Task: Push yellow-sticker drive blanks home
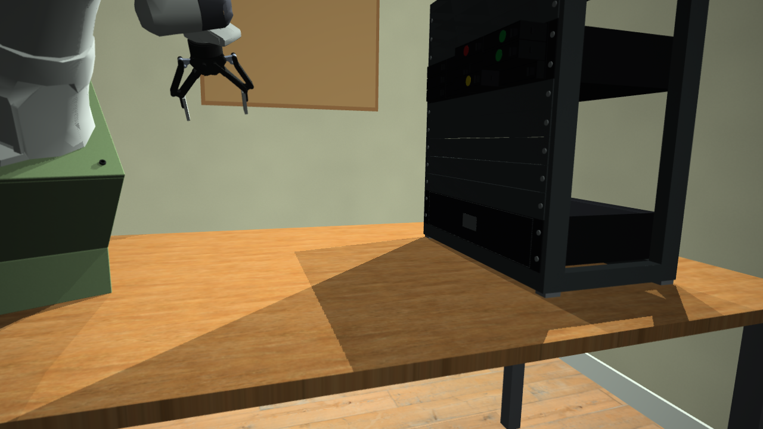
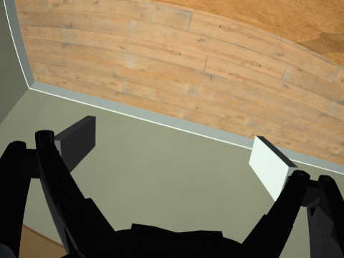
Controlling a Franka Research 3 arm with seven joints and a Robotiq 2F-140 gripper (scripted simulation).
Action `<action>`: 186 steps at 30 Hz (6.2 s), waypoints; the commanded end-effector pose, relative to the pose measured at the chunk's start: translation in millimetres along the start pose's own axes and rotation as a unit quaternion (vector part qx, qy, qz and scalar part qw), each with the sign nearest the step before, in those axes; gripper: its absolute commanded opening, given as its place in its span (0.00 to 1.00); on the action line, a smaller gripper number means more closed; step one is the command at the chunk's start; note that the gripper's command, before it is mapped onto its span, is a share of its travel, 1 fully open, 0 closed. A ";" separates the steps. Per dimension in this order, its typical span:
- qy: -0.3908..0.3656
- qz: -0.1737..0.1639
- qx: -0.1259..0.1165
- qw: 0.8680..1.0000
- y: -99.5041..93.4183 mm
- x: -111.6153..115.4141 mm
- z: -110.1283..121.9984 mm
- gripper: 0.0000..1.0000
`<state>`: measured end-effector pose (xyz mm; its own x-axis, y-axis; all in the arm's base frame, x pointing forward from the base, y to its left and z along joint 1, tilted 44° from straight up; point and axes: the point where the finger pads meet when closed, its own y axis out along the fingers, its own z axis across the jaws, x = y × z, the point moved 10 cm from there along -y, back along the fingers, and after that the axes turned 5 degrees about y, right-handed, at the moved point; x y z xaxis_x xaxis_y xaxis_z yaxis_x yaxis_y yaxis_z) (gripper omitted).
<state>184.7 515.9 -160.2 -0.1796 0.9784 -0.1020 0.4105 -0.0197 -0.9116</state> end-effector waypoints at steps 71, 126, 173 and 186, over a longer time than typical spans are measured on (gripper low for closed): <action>0.007 -0.006 0.008 1.000 -3.8 3.1 1.1 1.00; 0.212 -0.242 0.165 0.932 -203.5 104.0 -73.8 1.00; 0.332 -0.558 -0.043 0.760 -582.1 11.7 -285.7 1.00; 0.329 -0.564 -0.069 0.755 -594.0 2.5 -286.6 1.00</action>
<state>198.7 590.3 490.1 0.0819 0.2236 0.9712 0.3569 0.9033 -0.2381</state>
